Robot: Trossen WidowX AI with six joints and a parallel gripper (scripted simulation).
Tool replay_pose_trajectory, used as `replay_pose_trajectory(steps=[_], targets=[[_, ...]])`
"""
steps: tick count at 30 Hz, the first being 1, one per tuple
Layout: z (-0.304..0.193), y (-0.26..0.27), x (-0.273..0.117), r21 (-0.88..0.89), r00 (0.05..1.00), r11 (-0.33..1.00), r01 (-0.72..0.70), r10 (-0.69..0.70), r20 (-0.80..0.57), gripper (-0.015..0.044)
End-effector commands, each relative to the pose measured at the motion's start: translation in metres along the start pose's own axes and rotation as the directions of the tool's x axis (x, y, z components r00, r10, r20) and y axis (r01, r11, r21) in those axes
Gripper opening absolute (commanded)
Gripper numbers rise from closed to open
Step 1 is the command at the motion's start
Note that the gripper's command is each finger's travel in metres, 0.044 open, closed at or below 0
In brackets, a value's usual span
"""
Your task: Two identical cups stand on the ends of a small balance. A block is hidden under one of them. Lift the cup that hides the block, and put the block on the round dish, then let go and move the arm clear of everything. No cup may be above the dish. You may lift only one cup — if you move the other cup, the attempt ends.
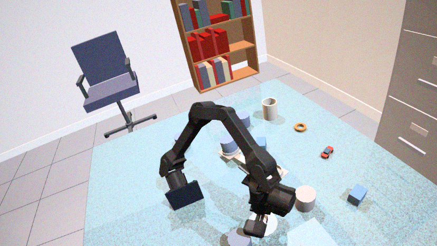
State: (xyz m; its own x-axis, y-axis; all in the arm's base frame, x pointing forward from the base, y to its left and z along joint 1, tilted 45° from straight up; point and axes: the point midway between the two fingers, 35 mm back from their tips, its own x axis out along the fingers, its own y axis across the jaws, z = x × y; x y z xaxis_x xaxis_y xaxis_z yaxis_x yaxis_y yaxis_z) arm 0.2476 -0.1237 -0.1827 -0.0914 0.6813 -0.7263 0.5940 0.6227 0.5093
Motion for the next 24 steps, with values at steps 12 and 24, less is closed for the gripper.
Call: replay_pose_trajectory(steps=[12, 24], targets=[[0.001, -0.001, -0.057, 0.001, 1.000, 1.000, -0.002, 0.002, 0.007, 0.0440], [-0.002, -0.001, -0.102, 0.003, 1.000, 1.000, -0.005, 0.005, 0.009, 0.0440]])
